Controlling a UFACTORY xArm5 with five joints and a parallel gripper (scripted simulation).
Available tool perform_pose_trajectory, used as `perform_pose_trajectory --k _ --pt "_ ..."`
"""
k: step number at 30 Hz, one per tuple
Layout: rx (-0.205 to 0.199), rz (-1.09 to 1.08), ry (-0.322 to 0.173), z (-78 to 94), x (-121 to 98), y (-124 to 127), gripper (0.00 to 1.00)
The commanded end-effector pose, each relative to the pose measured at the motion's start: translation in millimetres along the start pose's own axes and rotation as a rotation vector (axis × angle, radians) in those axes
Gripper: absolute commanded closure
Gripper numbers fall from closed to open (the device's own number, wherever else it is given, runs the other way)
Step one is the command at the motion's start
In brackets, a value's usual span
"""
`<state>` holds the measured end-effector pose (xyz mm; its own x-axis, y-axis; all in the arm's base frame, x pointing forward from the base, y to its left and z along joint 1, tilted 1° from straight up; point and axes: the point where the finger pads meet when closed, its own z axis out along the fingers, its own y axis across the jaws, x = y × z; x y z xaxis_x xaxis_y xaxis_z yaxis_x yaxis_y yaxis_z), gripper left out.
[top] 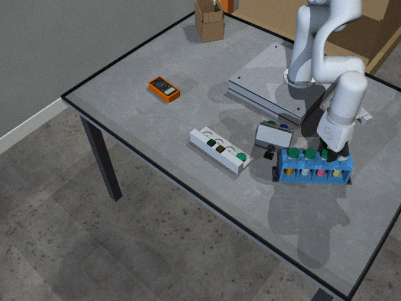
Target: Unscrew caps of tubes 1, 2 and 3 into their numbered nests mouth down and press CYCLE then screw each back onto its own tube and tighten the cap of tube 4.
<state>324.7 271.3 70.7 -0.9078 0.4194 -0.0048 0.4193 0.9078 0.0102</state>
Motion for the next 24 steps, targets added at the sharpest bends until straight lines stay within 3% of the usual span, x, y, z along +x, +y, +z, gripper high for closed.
perform_pose_trajectory --k 1,6,8,21,23,24 --pt "-0.008 0.279 0.009 -1.2 -0.5 1.2 0.54" --pt "-0.007 0.398 0.009 -1.2 -0.5 1.2 0.54" --pt "-0.006 0.550 0.010 -1.2 -0.5 1.2 0.54" --pt "-0.004 1.051 0.012 -1.2 -0.5 1.2 0.54" --pt "-0.004 1.051 0.012 -1.2 -0.5 1.2 0.54" --pt "-0.003 1.155 0.013 -1.2 -0.5 1.2 0.54"
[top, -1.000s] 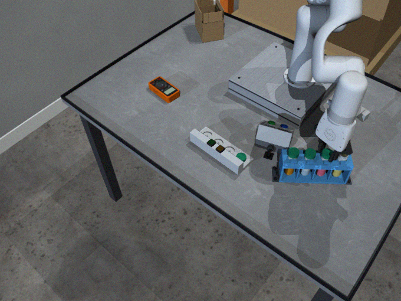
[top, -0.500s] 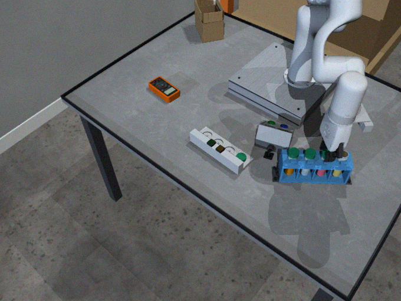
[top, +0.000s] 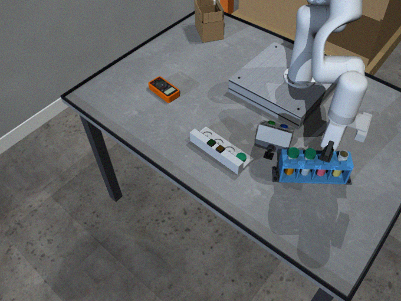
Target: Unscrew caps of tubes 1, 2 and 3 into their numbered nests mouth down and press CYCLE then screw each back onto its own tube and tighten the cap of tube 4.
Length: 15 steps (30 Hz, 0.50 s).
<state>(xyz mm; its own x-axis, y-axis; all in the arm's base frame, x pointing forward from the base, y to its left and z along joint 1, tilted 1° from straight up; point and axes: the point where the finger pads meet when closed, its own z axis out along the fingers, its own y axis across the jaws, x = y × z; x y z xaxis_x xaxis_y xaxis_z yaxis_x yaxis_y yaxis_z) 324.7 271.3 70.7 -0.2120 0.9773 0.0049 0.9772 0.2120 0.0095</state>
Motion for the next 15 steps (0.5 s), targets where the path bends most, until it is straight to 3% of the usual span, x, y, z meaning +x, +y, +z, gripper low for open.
perform_pose_trajectory --k 1,4,12,13,15 --pt "0.002 0.279 0.012 -1.2 0.6 1.1 0.54" --pt "0.003 0.376 0.012 -1.2 0.6 1.1 0.54" --pt "0.003 0.376 0.012 -1.2 0.6 1.1 0.54" --pt "0.003 0.376 0.012 -1.2 0.6 1.1 1.00" --pt "0.003 0.376 0.012 -1.2 0.6 1.1 1.00"
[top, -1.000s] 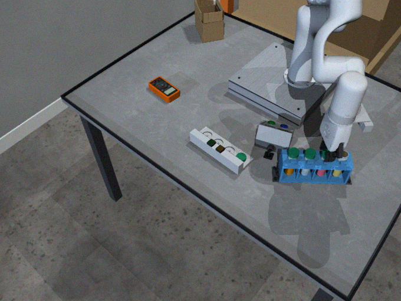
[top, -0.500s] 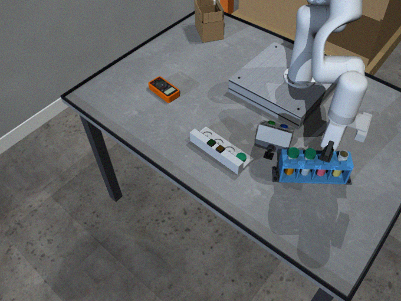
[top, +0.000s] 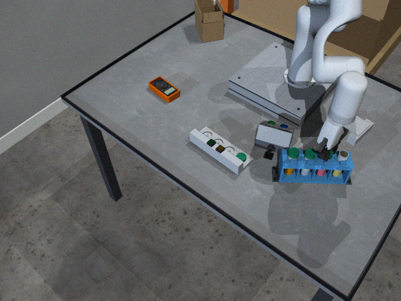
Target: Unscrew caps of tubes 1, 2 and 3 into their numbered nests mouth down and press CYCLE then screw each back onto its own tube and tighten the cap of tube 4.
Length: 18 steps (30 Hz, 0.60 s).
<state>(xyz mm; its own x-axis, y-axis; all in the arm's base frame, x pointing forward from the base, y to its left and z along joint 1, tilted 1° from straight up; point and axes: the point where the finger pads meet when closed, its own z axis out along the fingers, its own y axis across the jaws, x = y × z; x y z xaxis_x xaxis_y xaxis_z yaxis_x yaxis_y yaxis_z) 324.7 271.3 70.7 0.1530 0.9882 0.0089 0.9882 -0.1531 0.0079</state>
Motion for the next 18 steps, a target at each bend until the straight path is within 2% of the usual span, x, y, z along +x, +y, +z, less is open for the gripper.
perform_pose_trajectory --k 1,12,16,18 --pt "0.006 0.009 0.011 -1.2 1.0 0.8 1.00" --pt "0.006 0.009 0.011 -1.2 1.0 0.8 1.00" --pt "0.005 -0.191 0.011 -1.3 1.0 0.8 1.00" --pt "0.005 -0.191 0.011 -1.3 1.0 0.8 1.00"
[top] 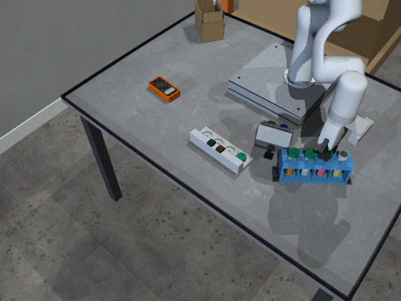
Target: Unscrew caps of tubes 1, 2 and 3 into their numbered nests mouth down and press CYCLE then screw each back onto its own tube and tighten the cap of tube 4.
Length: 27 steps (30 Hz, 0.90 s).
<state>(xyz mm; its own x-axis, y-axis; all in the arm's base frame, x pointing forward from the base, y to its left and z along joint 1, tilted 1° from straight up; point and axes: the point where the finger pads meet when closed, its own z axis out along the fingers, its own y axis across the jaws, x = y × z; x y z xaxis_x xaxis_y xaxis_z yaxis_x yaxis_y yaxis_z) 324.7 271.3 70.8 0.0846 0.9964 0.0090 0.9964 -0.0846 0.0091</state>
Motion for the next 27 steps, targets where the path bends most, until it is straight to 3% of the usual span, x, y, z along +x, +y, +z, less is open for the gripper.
perform_pose_trajectory --k 1,27 --pt "0.005 -0.172 0.011 -1.2 0.9 0.9 1.00" --pt "-0.002 -1.212 0.012 -1.5 0.9 0.9 1.00"
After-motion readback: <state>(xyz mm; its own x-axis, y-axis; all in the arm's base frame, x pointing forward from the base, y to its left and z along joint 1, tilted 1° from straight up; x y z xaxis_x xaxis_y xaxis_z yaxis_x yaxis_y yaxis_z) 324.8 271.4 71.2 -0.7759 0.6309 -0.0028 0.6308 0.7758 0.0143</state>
